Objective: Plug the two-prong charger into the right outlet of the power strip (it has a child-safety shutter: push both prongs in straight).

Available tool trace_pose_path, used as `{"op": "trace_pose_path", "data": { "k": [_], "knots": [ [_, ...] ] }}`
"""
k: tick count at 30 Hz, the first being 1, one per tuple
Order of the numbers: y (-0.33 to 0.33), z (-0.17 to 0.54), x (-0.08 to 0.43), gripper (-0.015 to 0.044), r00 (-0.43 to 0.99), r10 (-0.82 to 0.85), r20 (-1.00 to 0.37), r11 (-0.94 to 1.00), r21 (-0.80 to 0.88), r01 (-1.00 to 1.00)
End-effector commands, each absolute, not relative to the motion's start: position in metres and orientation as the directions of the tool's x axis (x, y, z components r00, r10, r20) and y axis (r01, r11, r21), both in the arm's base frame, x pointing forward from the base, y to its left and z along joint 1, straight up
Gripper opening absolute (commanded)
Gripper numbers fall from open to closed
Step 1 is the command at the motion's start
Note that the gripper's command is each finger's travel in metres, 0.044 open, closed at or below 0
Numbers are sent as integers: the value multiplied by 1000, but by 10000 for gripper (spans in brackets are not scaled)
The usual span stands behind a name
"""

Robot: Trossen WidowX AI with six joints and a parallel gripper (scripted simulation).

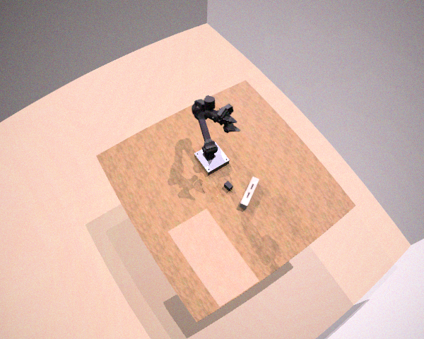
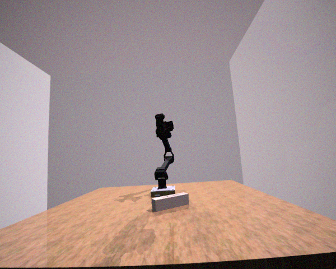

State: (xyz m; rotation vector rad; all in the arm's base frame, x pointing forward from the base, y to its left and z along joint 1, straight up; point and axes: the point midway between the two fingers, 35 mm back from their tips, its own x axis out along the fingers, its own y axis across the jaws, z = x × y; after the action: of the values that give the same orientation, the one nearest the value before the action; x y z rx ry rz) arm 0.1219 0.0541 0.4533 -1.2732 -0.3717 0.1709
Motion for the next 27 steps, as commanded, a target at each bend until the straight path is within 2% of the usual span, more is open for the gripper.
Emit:
{"op": "trace_pose_path", "data": {
  "k": [1,27],
  "knots": [
    [47,441,140,440,943,312,117,344,-939,3],
    [18,348,239,440,921,234,-311,644,-660,-387]
  ]
}}
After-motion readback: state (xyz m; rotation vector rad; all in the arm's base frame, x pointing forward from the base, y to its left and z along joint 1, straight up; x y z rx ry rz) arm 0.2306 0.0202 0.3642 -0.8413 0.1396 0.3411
